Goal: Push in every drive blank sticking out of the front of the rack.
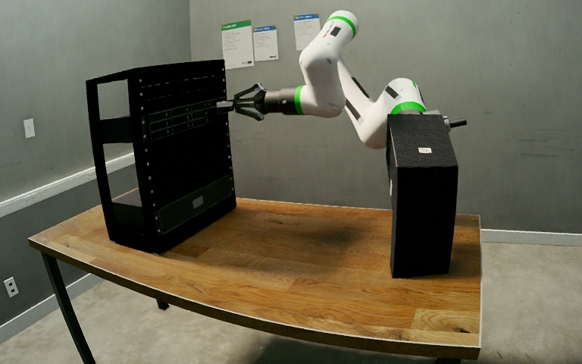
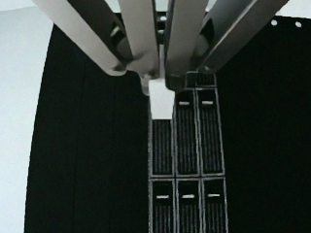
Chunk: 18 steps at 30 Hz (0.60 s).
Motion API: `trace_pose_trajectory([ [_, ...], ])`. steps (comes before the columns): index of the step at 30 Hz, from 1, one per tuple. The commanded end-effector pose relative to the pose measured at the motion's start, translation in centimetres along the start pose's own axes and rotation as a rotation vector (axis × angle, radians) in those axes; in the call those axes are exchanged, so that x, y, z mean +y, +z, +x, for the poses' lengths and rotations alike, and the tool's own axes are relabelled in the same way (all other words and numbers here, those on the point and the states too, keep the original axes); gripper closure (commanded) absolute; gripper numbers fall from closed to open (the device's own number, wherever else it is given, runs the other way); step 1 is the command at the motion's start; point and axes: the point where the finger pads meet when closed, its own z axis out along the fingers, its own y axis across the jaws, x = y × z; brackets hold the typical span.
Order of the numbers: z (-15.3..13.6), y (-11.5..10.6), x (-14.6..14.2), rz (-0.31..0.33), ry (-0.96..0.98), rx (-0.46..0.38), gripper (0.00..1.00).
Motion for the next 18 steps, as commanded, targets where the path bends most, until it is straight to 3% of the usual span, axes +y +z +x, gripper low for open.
trace_pose_trajectory([
  [1, 0.0, 0.0, 0.1, -0.001, 0.001, 0.000, 0.90],
  [10, -0.6, 0.0, -0.2, -0.001, 0.001, 0.000, 0.90],
  [18, -3.7, 0.0, -1.9, -0.001, 0.001, 0.000, 0.90],
])
